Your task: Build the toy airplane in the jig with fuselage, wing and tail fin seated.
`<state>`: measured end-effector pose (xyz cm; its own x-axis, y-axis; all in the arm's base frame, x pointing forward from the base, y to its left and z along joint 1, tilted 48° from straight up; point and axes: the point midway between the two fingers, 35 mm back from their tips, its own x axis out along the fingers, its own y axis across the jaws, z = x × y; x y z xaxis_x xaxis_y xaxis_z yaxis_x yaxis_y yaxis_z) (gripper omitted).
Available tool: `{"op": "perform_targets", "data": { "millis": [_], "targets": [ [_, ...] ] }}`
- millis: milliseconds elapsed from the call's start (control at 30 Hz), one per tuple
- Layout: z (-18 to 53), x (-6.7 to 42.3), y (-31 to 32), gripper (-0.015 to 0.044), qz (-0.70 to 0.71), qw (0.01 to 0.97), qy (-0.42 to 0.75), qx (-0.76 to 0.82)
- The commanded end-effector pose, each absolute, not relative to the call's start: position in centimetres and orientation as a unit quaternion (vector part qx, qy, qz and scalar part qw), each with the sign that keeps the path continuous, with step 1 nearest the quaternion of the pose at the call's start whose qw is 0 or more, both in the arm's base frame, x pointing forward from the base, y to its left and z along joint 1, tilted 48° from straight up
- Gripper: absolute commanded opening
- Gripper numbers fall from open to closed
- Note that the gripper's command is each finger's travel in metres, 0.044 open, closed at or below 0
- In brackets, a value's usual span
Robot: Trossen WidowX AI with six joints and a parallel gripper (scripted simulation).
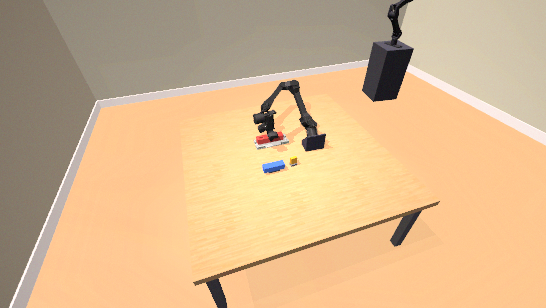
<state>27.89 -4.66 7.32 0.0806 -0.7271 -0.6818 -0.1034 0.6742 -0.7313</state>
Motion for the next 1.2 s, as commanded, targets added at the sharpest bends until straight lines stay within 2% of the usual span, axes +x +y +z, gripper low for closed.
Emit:
{"op": "perform_targets", "data": {
  "millis": [0,167,333,500,1000,1033,1167],
  "targets": [
    [6.89,27.86,-5.18,0.0196,-0.237,0.657,0.635,-0.331],
    [6.75,27.86,-5.35,0.0196,-0.237,0.656,0.635,-0.331],
    [6.87,27.87,-5.23,0.0162,-0.238,0.658,0.636,-0.327],
    [6.87,27.87,-5.23,0.0031,-0.238,0.658,0.636,-0.327],
    [6.87,27.87,-5.23,0.0425,-0.238,0.658,0.636,-0.327],
    [6.87,27.87,-5.23,0.0440,-0.238,0.658,0.636,-0.327],
    [6.87,27.87,-5.23,0.0440,-0.238,0.658,0.636,-0.327]
  ]
}}
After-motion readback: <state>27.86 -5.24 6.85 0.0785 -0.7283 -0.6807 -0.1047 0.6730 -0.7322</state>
